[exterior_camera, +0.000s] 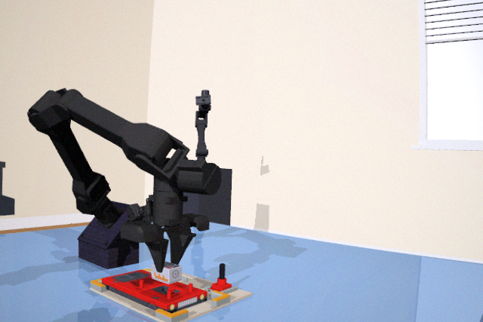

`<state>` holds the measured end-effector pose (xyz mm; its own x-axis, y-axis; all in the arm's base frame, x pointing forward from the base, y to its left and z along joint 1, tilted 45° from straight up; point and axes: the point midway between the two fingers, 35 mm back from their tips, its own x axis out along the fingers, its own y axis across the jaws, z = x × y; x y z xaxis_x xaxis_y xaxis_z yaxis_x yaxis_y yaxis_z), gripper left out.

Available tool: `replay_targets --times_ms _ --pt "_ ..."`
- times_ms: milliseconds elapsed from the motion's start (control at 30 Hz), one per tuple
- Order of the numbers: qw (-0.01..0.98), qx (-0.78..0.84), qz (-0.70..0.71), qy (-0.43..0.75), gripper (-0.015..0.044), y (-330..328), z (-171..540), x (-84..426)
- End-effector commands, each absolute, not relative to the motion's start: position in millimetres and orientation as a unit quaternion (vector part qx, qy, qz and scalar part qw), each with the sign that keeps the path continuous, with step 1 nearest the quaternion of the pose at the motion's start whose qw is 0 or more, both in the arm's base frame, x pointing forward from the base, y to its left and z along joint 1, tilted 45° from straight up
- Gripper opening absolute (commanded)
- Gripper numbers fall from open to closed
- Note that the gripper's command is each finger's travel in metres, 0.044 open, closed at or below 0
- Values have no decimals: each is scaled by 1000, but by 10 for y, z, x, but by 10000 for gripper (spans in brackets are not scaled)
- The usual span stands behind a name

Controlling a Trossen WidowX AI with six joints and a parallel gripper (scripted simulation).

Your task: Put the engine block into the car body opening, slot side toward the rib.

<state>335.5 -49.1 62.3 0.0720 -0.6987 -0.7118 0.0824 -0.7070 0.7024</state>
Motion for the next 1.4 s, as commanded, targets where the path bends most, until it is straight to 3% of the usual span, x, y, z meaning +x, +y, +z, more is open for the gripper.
replay_targets --times_ms 0,767,1367 --pt "304 668 -638 -236 158 -497 637 3359" --pt "263 685 -622 -274 158 -505 652 3365" --pt "319 661 -643 -222 158 -522 633 3368"
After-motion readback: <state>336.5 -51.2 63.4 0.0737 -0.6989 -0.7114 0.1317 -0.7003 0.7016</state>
